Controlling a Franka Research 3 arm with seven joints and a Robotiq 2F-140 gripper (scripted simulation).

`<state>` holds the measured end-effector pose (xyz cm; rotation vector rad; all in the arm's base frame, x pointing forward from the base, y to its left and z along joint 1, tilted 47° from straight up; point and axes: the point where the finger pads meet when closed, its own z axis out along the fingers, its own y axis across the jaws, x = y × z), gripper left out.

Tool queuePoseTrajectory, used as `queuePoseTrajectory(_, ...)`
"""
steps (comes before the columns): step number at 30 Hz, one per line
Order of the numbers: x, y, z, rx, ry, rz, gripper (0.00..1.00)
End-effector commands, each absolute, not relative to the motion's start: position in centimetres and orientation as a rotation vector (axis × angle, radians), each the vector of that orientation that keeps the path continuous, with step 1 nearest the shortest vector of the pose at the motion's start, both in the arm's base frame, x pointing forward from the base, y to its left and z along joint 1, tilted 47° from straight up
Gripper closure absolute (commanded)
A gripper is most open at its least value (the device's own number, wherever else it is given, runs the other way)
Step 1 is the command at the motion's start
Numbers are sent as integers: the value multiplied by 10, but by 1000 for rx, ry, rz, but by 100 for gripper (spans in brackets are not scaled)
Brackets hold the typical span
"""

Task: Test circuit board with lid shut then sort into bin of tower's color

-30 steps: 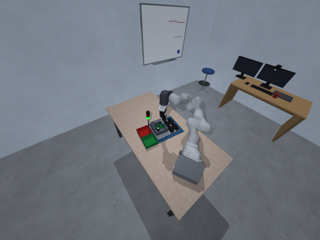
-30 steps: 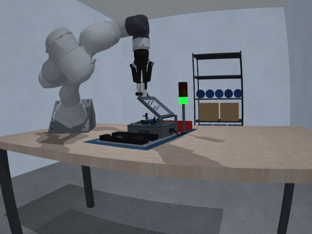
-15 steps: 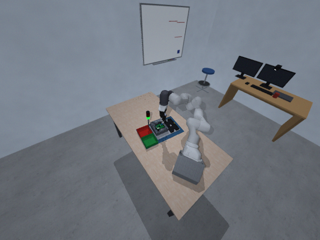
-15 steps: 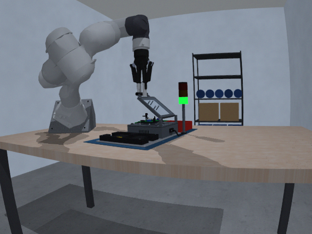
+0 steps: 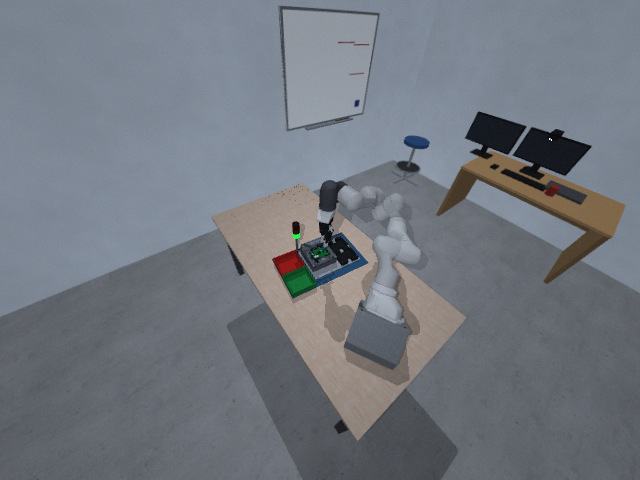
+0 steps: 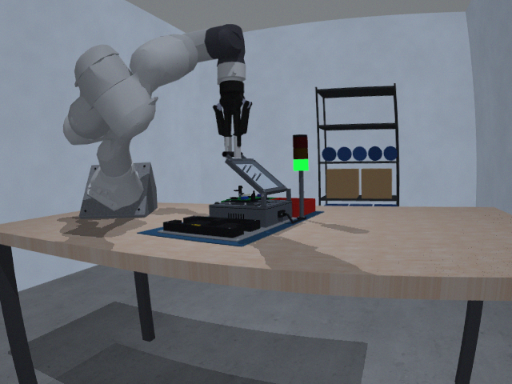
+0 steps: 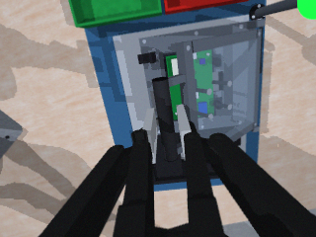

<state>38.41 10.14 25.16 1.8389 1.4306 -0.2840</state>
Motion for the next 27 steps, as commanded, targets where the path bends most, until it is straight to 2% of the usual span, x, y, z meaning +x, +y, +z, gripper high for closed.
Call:
queuePoseTrajectory(1,384,102,250,1841,1430,-278,84)
queuePoseTrajectory(24,384,102,250,1841,1430,-278,84)
queuePoseTrajectory(25,384,102,250,1841,1430,-278,100)
queuePoseTrajectory(27,384,102,250,1841,1430,-278,100)
